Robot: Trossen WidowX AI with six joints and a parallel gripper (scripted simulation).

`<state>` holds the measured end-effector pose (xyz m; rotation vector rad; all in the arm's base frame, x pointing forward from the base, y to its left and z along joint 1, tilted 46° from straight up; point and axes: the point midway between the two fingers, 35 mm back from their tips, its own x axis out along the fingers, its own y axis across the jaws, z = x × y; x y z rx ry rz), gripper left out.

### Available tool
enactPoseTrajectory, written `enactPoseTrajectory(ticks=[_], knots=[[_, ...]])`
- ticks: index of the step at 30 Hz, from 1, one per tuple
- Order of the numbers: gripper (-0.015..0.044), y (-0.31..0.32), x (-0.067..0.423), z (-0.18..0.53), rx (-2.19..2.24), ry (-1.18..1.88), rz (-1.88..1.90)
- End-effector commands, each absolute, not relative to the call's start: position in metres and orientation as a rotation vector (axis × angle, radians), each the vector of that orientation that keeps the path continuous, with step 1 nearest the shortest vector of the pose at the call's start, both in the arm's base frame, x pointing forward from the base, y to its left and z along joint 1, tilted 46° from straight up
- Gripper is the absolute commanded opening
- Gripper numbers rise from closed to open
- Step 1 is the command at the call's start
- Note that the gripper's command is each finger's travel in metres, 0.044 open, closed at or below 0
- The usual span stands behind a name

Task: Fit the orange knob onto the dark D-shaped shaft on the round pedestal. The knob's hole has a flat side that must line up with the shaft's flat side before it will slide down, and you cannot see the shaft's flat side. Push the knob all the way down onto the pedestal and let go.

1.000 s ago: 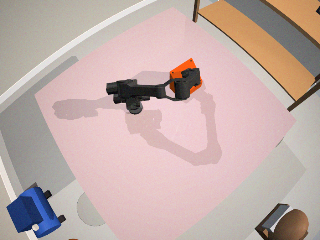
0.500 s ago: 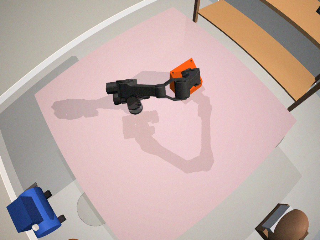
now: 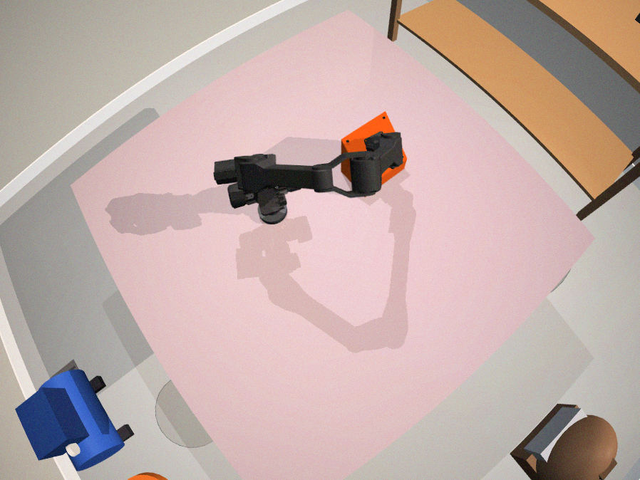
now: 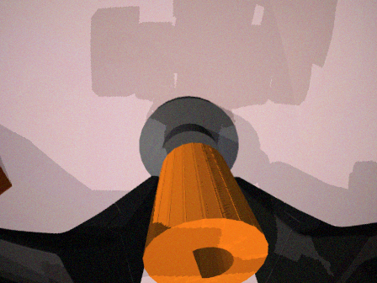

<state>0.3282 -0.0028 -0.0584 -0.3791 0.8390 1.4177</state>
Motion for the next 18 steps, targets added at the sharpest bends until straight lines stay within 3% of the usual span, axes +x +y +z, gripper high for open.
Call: enactPoseTrajectory(ticks=[1, 18], knots=[[0.0, -0.002, 0.3281, -0.0593, -0.383, 0.834, 1.422], [0.0, -0.0015, 0.3279, -0.0602, -0.383, 0.834, 1.422]])
